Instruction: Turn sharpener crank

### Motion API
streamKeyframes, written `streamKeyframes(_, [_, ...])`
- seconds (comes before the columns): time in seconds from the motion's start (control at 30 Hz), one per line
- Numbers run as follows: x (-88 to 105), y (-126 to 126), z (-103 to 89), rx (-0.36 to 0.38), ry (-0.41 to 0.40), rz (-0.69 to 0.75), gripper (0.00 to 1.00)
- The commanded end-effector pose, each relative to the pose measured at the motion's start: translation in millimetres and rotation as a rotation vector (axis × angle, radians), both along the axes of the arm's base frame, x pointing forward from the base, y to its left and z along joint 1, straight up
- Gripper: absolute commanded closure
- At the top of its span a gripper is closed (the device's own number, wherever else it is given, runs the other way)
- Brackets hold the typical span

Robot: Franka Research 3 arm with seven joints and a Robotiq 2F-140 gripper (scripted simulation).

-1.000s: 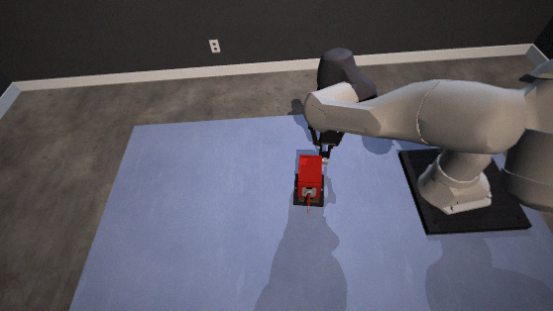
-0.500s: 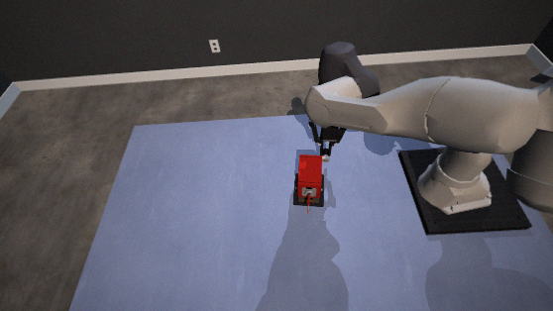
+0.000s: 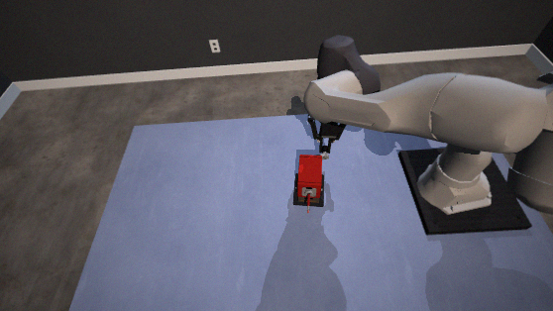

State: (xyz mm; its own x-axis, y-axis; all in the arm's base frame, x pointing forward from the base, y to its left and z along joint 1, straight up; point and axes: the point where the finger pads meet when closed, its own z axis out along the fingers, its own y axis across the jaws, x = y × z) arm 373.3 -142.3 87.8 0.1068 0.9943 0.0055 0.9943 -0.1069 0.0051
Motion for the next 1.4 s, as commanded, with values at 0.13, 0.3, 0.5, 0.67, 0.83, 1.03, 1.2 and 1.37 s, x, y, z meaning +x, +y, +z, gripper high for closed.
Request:
streamKeyframes(0.13, [5.5, 0, 10.6, -0.001, 0.001, -0.006, 0.9])
streamKeyframes(0.3, [8.7, 0, 14.8, -0.001, 0.001, -0.006, 0.9])
streamKeyframes(0.5, [13.3, -1, 19.6, -0.001, 0.001, -0.006, 0.9])
streamKeyframes(0.67, [18.5, -2, 23.7, -0.001, 0.001, -0.006, 0.9])
streamKeyframes(0.83, [24.1, -2, 27.2, -0.001, 0.001, -0.006, 0.9])
streamKeyframes(1.03, [28.9, -3, 29.4, -0.001, 0.001, -0.006, 0.9])
streamKeyframes(1.2, [35.2, -3, 31.4, -0.001, 0.001, -0.006, 0.9])
streamKeyframes(1.37, [41.7, -4, 32.6, -0.001, 0.001, -0.006, 0.9])
